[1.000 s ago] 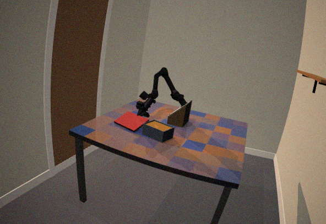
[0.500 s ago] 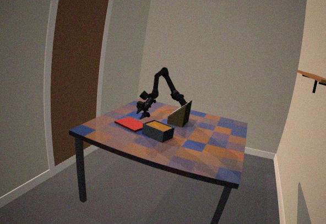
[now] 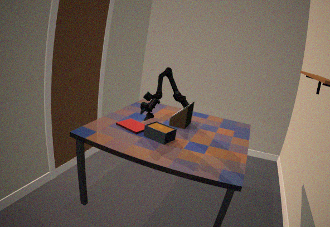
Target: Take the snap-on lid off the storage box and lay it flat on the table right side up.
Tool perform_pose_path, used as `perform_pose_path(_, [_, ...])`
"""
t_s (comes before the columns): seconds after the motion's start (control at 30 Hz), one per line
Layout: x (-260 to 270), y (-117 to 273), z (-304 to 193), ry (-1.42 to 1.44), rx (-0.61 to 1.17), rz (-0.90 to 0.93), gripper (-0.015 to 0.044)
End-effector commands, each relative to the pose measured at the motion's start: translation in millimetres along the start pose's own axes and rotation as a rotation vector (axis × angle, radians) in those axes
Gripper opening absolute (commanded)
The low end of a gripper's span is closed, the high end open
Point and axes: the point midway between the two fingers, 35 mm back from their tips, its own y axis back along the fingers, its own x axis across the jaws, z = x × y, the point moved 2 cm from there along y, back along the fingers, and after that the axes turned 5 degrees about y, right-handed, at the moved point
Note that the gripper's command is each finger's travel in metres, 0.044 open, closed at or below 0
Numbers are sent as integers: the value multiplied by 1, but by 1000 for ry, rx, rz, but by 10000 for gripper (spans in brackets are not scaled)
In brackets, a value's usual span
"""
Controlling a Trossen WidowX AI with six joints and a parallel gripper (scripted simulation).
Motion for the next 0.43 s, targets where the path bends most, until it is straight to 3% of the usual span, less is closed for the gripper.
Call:
perform_pose_path(0.0, [-6,8,0,5,-2,2,440])
perform_pose_path(0.4, [-22,26,-2,6,-1,1,440])
